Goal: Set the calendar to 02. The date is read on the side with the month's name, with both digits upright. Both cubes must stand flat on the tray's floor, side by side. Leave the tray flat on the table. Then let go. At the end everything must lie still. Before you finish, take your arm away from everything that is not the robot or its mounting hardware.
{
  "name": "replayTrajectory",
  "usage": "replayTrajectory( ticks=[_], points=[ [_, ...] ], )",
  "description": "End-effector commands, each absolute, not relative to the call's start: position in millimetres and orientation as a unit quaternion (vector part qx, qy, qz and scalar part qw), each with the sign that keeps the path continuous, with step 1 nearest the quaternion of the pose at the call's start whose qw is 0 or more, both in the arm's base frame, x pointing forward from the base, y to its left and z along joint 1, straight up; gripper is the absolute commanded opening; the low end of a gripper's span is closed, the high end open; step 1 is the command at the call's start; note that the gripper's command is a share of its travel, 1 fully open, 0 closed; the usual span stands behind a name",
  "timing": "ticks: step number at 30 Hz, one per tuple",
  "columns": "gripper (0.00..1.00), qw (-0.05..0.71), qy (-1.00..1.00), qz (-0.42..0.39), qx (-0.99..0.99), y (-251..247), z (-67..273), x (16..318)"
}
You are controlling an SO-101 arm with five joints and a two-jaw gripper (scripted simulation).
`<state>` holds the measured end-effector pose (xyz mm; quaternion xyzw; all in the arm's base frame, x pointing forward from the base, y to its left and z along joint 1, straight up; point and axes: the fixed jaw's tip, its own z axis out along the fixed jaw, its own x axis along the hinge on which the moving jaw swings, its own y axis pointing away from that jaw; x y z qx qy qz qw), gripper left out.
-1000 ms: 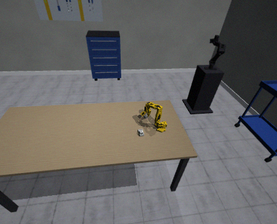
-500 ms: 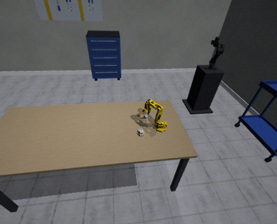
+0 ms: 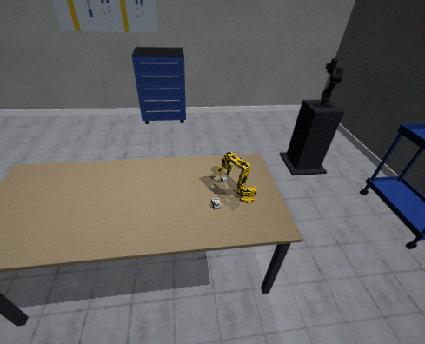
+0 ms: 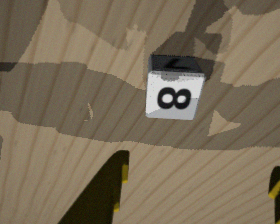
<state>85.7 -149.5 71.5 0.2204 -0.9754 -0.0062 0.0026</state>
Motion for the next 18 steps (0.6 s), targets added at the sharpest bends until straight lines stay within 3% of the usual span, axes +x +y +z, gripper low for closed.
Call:
replayTrajectory(
  ticks=[1,11,18],
  points=[
    [0.36,-0.008,-0.977,0.026,0.212,-155.9,82.1,87.0],
    [0.36,-0.010,-0.977,0.034,0.212,-156.5,84.7,87.3],
    [0.35,-0.031,-0.972,0.102,0.211,-159.4,105.9,88.9]
  ],
)
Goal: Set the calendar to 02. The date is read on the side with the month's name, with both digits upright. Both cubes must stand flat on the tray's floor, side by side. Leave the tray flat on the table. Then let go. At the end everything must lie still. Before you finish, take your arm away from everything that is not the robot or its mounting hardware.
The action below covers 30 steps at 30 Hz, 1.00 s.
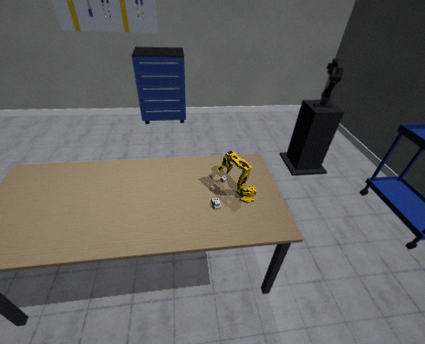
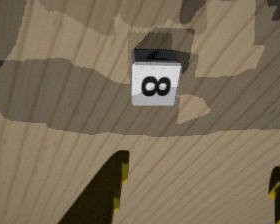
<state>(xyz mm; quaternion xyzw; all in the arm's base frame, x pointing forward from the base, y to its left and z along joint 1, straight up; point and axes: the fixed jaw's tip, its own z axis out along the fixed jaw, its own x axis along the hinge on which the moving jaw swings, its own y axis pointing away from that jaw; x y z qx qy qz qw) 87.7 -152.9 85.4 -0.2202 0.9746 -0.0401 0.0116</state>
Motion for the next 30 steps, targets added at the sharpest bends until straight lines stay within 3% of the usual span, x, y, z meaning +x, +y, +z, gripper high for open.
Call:
replayTrajectory(
  ticks=[1,15,30],
  points=[
    [0.35,0.035,0.970,-0.116,-0.211,-159.7,110.4,89.1],
    [0.35,0.077,0.942,-0.254,-0.205,-156.1,155.0,87.1],
    [0.35,0.080,0.940,-0.262,-0.205,-155.6,155.3,87.7]
  ],
)
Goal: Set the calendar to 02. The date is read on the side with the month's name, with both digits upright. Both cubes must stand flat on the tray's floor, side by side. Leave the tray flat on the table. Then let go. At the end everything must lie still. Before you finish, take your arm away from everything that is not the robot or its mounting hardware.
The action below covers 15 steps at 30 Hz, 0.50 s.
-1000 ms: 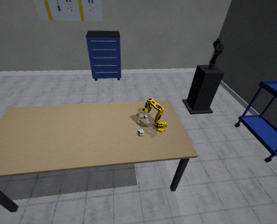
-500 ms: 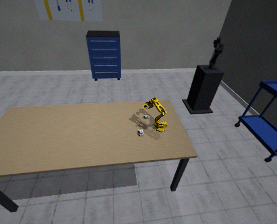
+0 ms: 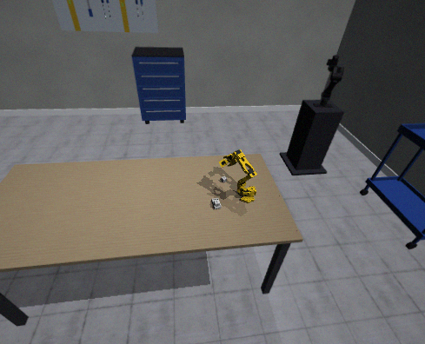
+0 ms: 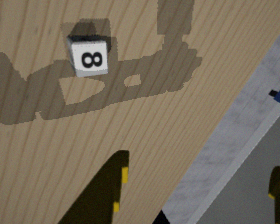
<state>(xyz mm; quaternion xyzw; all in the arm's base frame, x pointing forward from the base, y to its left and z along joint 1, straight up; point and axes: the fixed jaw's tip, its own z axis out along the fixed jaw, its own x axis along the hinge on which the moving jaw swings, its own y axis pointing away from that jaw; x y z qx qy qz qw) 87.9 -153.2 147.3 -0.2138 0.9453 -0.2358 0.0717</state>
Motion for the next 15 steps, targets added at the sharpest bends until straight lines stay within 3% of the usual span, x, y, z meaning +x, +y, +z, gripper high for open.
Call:
replayTrajectory(
  ticks=[1,15],
  points=[
    [0.35,0.080,0.940,-0.262,-0.206,-155.6,154.5,88.0],
    [0.35,0.085,0.938,-0.260,-0.212,-155.3,141.4,92.7]
  ],
)
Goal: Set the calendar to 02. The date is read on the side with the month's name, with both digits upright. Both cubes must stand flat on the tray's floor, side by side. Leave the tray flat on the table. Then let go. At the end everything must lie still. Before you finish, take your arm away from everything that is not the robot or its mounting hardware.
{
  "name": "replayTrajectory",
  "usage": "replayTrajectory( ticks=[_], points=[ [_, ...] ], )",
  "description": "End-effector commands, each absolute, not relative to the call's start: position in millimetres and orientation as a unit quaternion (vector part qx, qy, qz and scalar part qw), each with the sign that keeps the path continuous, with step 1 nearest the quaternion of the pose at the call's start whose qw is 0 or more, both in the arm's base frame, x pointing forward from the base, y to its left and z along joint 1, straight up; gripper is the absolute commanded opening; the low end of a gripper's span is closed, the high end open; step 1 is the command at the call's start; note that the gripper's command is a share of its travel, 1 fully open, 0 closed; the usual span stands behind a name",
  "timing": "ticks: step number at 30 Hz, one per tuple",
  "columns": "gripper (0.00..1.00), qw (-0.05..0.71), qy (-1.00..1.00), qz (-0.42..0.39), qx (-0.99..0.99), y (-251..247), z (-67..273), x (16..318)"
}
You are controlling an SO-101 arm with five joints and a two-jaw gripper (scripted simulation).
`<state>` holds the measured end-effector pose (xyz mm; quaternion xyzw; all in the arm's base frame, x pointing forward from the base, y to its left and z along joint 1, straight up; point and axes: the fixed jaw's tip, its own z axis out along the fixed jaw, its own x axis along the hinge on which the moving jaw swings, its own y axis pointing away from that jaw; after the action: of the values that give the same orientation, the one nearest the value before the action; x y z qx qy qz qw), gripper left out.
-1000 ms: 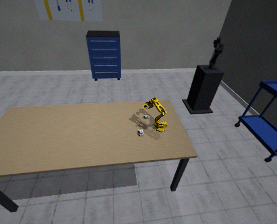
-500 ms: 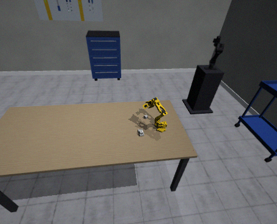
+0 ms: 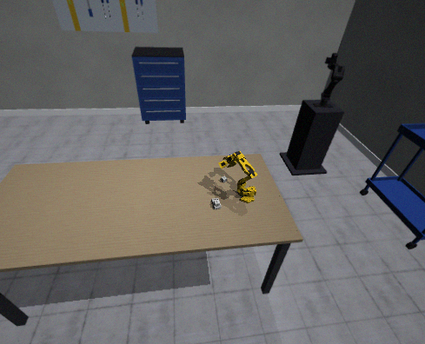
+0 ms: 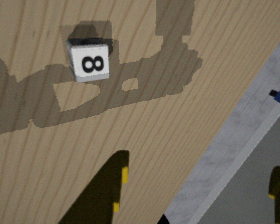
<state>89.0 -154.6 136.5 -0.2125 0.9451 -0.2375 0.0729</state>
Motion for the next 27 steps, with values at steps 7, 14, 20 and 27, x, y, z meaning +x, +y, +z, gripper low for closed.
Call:
replayTrajectory(
  ticks=[7,14,20,27],
  points=[
    [0.35,0.086,0.938,-0.260,-0.213,-155.0,138.1,93.8],
    [0.35,0.085,0.939,-0.258,-0.213,-155.1,137.4,93.8],
    [0.35,0.073,0.948,-0.222,-0.215,-155.9,125.7,94.3],
    [0.35,0.047,0.964,-0.144,-0.219,-155.0,100.2,93.8]
  ],
)
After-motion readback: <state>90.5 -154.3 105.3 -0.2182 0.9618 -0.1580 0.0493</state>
